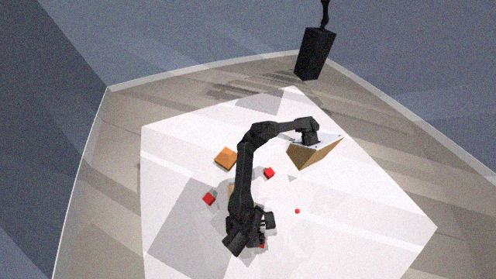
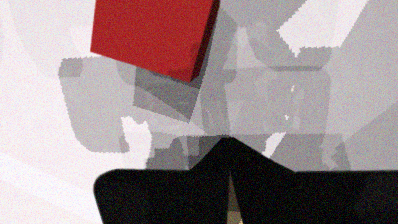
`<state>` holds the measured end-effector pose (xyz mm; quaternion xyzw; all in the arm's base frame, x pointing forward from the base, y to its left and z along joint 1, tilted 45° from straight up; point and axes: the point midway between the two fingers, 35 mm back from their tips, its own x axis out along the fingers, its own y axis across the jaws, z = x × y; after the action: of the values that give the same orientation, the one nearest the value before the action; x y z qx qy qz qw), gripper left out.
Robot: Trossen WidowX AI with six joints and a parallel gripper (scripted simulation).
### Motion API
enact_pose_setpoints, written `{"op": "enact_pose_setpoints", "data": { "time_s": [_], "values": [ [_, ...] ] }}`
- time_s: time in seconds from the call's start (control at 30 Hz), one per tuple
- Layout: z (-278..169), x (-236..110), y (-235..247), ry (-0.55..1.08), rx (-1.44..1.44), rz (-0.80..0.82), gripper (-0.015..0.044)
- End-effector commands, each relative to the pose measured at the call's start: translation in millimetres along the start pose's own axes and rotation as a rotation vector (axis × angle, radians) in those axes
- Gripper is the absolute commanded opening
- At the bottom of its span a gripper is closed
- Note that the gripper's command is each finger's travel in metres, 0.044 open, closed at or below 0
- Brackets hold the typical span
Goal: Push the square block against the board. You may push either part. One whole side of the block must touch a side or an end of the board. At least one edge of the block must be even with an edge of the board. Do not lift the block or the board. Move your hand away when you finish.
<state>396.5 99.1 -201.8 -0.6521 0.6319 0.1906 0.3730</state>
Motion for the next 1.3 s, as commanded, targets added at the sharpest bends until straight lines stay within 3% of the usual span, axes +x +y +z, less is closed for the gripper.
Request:
{"op": "enact_pose_setpoints", "data": {
  "time_s": [0.0, 1.27],
  "values": [
    [-3.8, -1.3, -1.7, 0.001, -0.004, -0.008, 0.0],
    [-44.0, -0.9, -5.8, 0.002, -0.005, -0.008, 0.0]
  ]
}}
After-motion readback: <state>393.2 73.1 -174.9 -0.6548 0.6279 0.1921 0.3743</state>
